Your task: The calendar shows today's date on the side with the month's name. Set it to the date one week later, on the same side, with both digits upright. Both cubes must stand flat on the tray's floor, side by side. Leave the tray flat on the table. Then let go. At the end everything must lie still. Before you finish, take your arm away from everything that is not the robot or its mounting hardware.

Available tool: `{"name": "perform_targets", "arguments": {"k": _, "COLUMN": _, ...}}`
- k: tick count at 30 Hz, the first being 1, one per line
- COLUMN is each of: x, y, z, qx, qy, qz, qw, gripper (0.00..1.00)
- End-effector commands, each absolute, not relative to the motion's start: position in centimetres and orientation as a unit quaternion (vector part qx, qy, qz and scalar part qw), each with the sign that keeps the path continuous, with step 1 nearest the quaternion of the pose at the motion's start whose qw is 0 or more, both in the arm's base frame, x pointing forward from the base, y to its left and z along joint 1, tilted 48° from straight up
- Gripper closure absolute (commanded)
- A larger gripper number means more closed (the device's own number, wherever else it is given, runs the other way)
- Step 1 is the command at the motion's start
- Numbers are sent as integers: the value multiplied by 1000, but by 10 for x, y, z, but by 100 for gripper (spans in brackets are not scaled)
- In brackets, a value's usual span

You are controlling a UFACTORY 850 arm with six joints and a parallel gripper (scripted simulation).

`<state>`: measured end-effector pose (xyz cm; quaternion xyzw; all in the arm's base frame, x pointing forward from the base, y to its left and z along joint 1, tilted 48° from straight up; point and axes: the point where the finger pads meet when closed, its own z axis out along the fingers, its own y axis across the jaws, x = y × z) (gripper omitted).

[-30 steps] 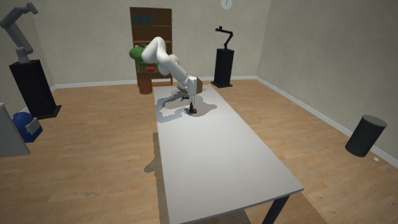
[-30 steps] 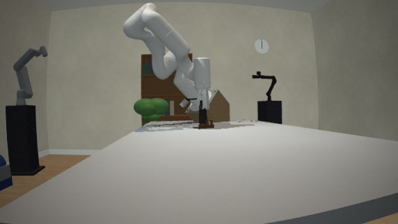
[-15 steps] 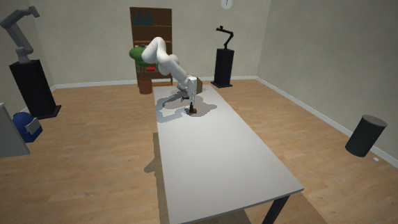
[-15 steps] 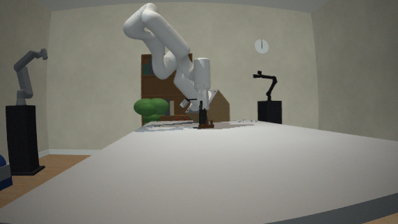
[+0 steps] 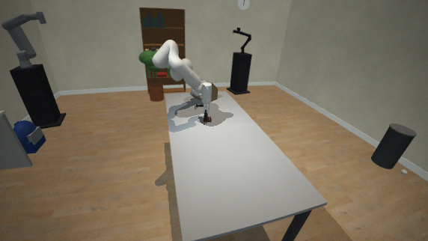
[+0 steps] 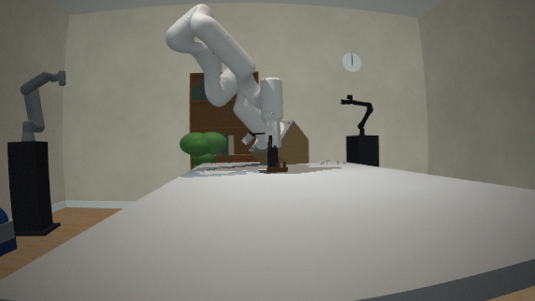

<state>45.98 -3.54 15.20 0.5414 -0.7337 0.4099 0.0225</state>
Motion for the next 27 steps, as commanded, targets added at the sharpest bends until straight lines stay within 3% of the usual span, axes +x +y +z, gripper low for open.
{"name": "perform_targets", "arguments": {"k": 1, "x": 460, "y": -35, "z": 152, "qx": 541, "qy": -734, "qz": 410, "qw": 22, "gripper": 53}}
{"name": "perform_targets", "arguments": {"k": 10, "x": 460, "y": -35, "z": 152, "qx": 541, "qy": -734, "qz": 410, "qw": 22, "gripper": 53}}
{"name": "perform_targets", "arguments": {"k": 11, "x": 460, "y": -35, "z": 152, "qx": 541, "qy": -734, "qz": 410, "qw": 22, "gripper": 73}}
{"name": "perform_targets", "arguments": {"k": 27, "x": 460, "y": -35, "z": 152, "qx": 541, "qy": -734, "qz": 410, "qw": 22, "gripper": 73}}
